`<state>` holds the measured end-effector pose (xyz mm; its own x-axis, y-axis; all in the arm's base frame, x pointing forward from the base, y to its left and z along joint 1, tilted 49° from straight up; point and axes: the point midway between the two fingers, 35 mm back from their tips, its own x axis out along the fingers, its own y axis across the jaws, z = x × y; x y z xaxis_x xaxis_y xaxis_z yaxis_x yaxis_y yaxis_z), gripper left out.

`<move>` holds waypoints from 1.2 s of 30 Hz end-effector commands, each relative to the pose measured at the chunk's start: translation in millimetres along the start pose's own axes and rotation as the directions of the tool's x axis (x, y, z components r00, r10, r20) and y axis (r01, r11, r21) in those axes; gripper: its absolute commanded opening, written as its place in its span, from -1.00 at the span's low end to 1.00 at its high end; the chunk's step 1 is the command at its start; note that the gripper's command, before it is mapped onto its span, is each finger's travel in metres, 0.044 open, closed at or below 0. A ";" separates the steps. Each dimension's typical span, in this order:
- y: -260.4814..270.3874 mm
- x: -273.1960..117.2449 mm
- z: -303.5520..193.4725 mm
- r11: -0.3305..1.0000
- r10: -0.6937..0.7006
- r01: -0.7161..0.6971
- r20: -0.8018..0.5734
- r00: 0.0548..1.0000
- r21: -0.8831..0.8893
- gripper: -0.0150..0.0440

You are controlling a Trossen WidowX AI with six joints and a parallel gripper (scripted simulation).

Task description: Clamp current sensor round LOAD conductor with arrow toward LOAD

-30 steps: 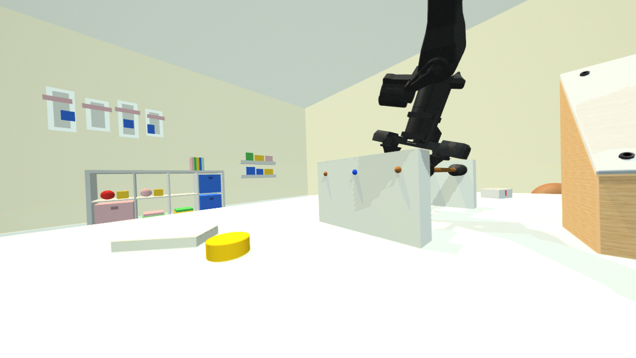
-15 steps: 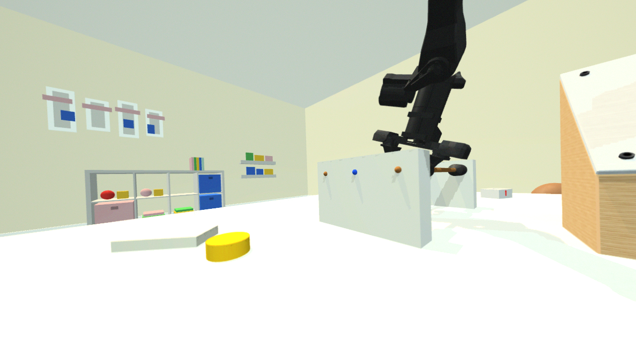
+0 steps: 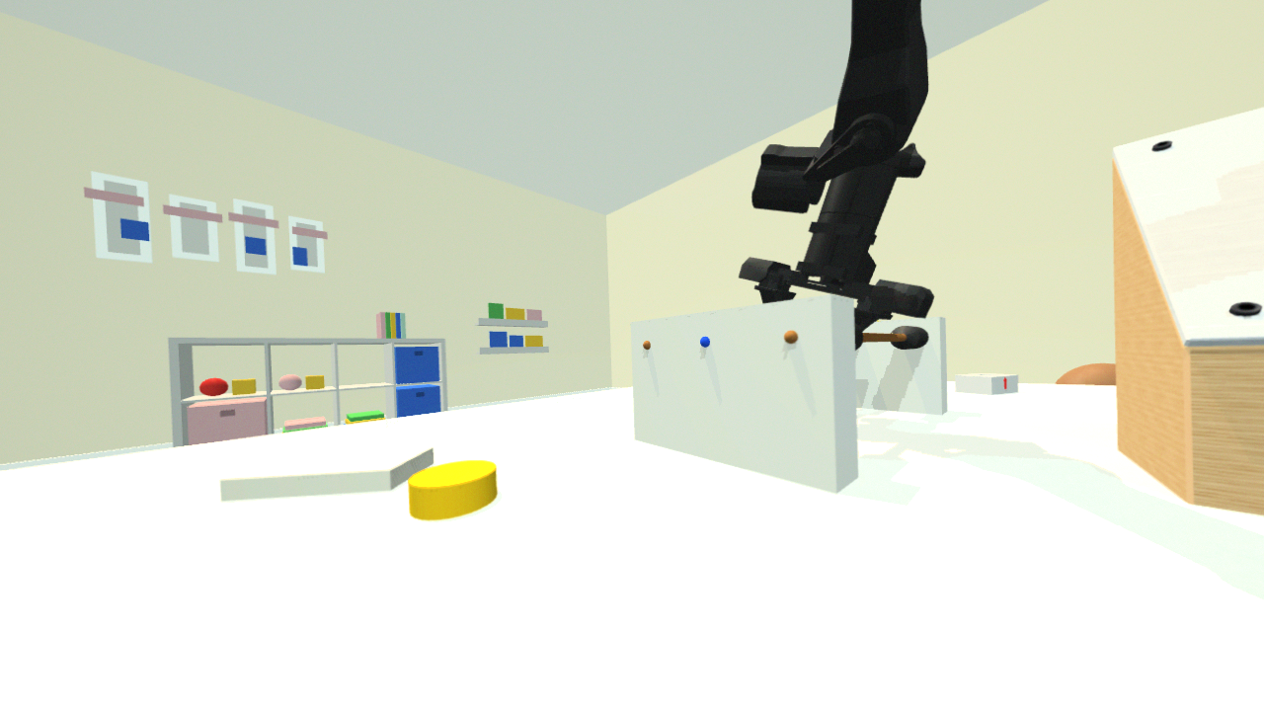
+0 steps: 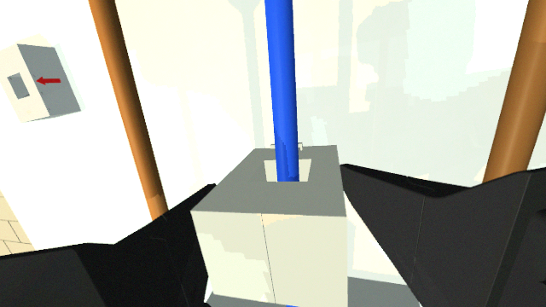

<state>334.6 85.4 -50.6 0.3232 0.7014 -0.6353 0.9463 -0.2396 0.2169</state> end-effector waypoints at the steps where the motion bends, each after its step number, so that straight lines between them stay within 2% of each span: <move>1: -0.2 -0.2 0.1 1.000 -0.001 0.001 0.000 1.000 0.000 -0.31; 9: -0.2 -0.2 0.1 1.000 -0.001 0.001 0.000 1.000 0.000 0.40; 36: -0.2 -0.2 0.1 1.000 -0.001 0.001 0.000 1.000 0.000 0.40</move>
<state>334.6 85.2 -50.6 0.3237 0.7012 -0.6353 0.9462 -0.2404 0.2167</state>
